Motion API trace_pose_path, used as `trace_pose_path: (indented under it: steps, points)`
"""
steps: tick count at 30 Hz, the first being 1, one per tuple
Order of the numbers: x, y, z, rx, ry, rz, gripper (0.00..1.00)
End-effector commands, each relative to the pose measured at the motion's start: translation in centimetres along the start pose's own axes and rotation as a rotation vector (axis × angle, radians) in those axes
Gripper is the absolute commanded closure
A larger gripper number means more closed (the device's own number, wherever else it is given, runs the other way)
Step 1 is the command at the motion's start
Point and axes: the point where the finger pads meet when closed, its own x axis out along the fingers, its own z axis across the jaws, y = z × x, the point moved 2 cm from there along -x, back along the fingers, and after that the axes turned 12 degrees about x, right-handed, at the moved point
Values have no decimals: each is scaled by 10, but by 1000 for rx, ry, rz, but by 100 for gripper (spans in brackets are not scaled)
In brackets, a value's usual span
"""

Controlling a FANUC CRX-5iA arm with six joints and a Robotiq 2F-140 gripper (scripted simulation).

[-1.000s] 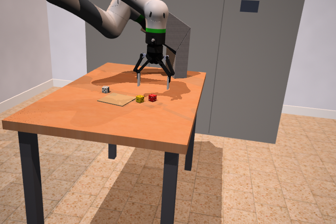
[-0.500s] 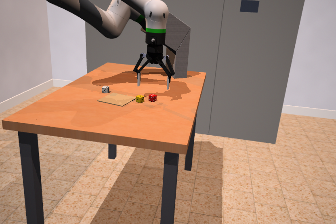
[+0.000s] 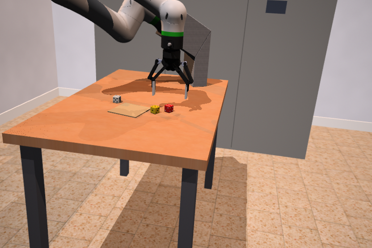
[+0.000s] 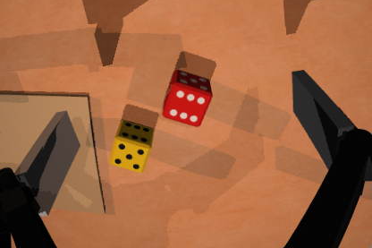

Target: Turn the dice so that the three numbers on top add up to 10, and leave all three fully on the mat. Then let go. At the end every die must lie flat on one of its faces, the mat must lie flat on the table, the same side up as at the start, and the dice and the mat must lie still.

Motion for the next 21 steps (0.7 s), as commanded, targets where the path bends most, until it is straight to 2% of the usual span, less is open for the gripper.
trace_pose_path:
  steps: [1, 14, 21]
  points:
    - [0, 0, 0, 0, 0, 0, 0]
    - [-9, 0, 0, 0, 0, 0, 0]
    - [-49, 0, 0, 0, 0, 0, 0]
